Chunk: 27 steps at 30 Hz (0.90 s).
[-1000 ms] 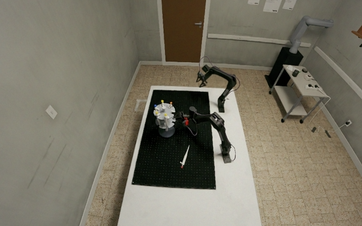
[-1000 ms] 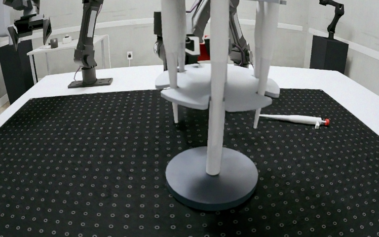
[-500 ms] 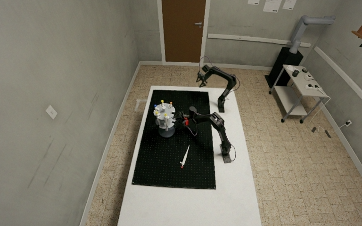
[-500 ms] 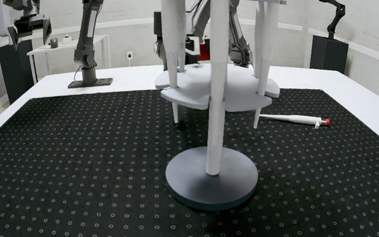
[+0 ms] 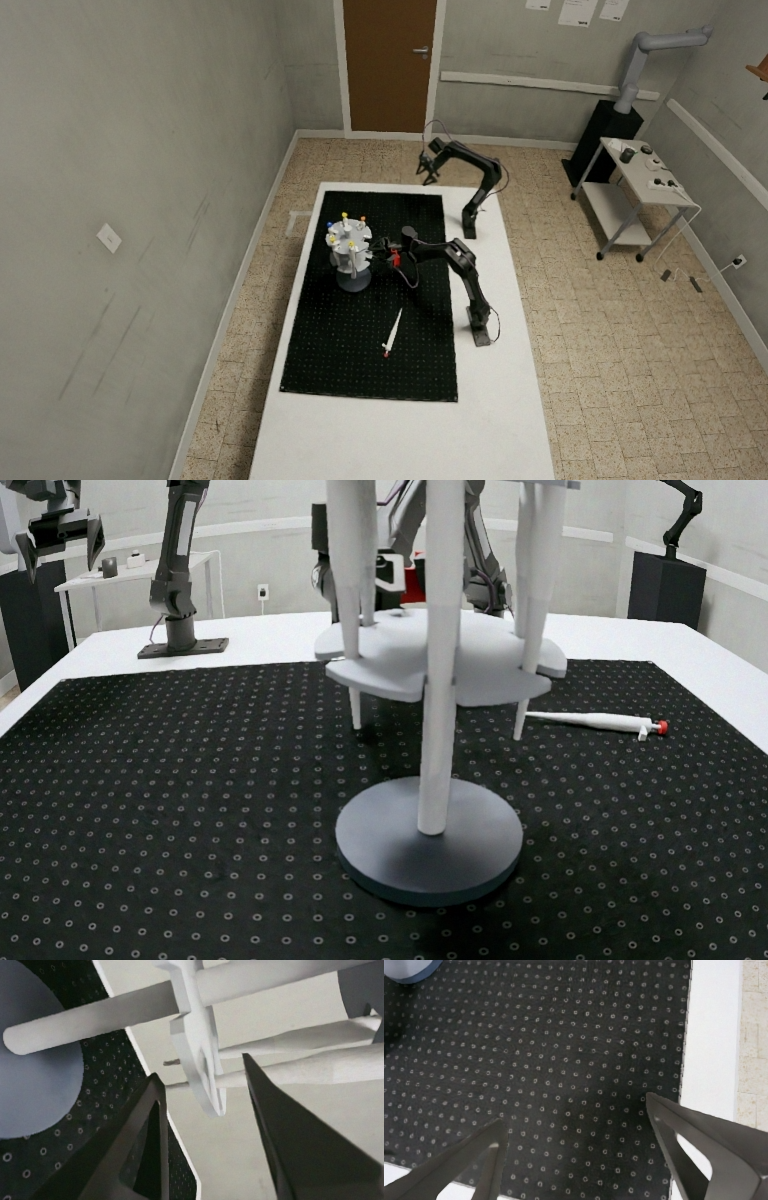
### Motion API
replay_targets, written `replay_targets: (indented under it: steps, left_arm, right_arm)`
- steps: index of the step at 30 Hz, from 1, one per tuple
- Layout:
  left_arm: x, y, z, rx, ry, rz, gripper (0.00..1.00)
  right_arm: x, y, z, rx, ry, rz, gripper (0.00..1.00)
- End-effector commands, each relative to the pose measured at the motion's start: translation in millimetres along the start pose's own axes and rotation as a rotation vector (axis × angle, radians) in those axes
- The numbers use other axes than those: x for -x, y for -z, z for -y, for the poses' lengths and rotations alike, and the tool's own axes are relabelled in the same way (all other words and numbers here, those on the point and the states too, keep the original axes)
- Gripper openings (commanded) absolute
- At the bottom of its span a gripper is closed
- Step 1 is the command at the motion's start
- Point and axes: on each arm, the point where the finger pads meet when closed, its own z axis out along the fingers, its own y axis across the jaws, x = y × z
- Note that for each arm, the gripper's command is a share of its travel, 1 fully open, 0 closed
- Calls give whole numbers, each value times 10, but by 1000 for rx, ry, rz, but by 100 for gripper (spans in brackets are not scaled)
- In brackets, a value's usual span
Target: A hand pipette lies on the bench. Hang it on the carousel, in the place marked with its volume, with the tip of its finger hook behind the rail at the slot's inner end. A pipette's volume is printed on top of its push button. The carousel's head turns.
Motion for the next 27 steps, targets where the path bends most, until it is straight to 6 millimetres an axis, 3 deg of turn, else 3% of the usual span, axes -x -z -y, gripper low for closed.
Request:
replay_targets:
  steps: [1, 3, 4, 6, 27]
  left_arm:
    - [-51, -17, 165, -15, 18, -6, 49]
    - [-51, -17, 165, -15, 18, -6, 49]
    - [-52, 52, 259, -25, 33, -3, 49]
    - [-6, 133, 94, -2, -3, -3, 49]
    - [2, 584, 96, -5, 2, -3, 49]
  right_arm:
    - [70, 37, 45, -9, 12, 24, 100]
    - [70, 37, 45, -9, 12, 24, 100]
    - [70, 37, 45, -9, 12, 24, 100]
    - [70, 37, 45, -9, 12, 24, 100]
    - [70, 37, 45, -9, 12, 24, 100]
